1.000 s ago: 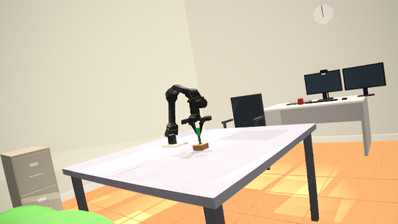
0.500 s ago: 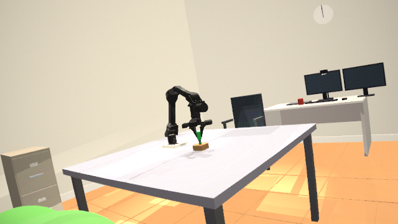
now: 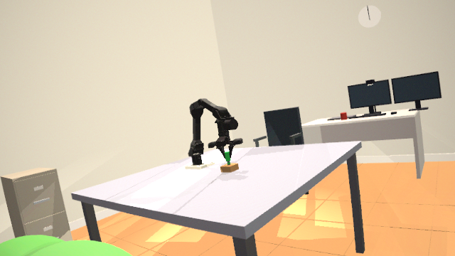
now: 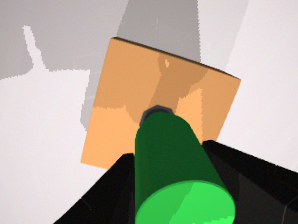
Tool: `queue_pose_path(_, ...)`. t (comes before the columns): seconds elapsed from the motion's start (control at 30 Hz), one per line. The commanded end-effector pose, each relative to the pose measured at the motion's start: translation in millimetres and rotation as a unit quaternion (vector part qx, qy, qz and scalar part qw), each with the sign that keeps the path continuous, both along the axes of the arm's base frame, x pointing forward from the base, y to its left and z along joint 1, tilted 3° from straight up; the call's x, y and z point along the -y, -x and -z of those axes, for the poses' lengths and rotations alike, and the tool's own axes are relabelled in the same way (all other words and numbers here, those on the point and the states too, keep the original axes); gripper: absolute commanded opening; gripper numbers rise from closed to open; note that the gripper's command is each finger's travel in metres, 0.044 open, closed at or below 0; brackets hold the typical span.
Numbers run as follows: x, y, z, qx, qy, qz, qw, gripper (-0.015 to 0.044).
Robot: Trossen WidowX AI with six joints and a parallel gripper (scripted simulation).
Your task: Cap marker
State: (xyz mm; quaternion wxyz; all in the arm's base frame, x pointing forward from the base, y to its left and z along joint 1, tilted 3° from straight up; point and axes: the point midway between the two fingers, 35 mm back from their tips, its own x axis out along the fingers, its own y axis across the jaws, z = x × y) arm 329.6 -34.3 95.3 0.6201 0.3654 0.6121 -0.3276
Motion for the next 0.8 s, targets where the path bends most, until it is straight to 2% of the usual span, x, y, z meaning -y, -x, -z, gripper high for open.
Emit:
queue_pose_path(0.0,-0.5,-0.2,0.7,0.000,-0.001,0.001,1.000,0.0000)
queue_pose_path(0.57,0.0,0.0,0.0,0.000,0.000,0.000,1.000,0.0440)
queue_pose_path(0.67,0.5,-0.8,-8.0,0.000,0.000,0.000,1.000,0.0440)
queue_pose_path(0.77,2.3,-1.1,-43.9,0.000,0.000,0.000,1.000,0.0440)
